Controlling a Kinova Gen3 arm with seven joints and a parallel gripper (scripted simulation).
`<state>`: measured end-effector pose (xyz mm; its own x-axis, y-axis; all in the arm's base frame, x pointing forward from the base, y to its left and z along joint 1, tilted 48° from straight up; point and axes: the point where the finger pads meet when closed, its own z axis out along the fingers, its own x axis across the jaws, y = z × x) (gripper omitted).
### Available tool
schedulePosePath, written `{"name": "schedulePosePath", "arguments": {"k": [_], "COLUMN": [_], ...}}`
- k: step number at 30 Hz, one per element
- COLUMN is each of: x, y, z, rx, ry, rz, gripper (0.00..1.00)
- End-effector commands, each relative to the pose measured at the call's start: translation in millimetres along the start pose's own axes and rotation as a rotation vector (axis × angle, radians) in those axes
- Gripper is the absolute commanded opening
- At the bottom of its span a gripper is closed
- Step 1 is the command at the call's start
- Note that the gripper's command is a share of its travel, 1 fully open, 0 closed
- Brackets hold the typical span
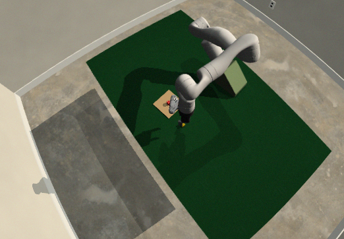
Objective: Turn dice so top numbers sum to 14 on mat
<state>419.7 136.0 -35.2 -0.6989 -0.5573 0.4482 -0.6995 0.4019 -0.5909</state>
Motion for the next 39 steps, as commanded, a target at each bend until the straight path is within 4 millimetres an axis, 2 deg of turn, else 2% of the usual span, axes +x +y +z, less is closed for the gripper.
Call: {"name": "schedulePosePath", "arguments": {"k": [1, 3, 18, 30, 39], "x": [0, 0, 3, 5, 5], "y": [1, 1, 6, 9, 10], "z": [-1, -1, 10, 15, 16], "rx": [-0.004, -0.004, -0.002, -0.002, -0.002], "ry": [-0.007, -0.007, -0.002, 0.001, 0.002], "rz": [-0.070, -0.070, -0.492, -0.645, -0.686], "gripper": [1.00, 1.00, 1.00, 1.00, 1.00]}}
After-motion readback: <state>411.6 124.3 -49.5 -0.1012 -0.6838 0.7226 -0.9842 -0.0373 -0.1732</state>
